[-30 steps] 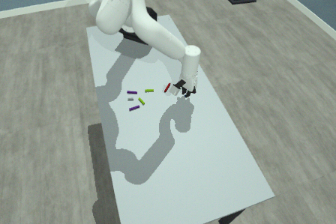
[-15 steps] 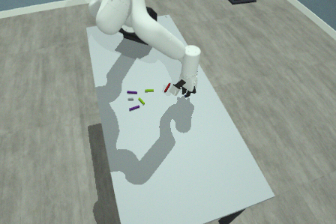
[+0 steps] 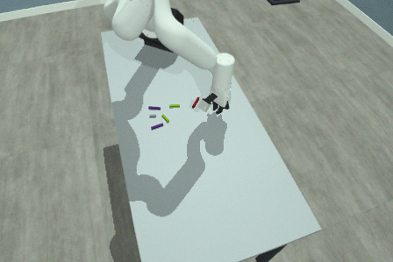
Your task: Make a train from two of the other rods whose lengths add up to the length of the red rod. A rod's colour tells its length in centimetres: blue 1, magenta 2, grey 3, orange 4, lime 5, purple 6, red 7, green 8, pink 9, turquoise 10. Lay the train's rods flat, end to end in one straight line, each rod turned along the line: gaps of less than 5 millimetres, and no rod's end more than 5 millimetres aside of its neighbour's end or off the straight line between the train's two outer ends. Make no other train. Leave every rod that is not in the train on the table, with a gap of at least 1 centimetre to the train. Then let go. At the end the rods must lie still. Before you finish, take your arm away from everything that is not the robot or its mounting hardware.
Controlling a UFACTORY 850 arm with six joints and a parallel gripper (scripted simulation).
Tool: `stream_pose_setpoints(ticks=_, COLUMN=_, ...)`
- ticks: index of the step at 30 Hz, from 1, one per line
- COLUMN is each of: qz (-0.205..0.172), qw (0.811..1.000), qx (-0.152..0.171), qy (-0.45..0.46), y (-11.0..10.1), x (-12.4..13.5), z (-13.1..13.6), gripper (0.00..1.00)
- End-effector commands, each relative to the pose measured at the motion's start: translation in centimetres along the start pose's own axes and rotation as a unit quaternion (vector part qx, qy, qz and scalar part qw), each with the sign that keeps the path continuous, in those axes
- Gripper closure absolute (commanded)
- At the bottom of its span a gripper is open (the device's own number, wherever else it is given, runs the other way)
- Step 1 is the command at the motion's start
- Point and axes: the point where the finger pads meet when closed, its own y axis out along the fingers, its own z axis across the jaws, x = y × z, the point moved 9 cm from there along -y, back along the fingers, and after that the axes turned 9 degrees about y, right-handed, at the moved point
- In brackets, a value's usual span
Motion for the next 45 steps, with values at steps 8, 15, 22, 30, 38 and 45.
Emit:
stream_pose_setpoints(ticks=8, qz=0.000, qw=1.000, qx=-0.001, qy=0.000, y=0.2, x=0.0, z=-0.1, gripper=0.76)
stream_pose_setpoints(ticks=15, qz=0.000, qw=1.000, qx=-0.001, qy=0.000, y=0.7, x=0.0, z=-0.1, gripper=0.76)
stream_pose_setpoints(ticks=22, qz=0.000, qw=1.000, qx=-0.001, qy=0.000, y=1.1, x=0.0, z=-0.1, gripper=0.76)
stream_pose_setpoints(ticks=30, qz=0.000, qw=1.000, qx=-0.001, qy=0.000, y=1.3, x=0.0, z=-0.1, gripper=0.76)
stream_pose_setpoints(ticks=38, qz=0.000, qw=1.000, qx=-0.001, qy=0.000, y=1.3, x=0.0, z=-0.1, gripper=0.76)
stream_pose_setpoints(ticks=45, qz=0.000, qw=1.000, qx=-0.001, qy=0.000, y=1.3, x=0.0, z=-0.1, gripper=0.76)
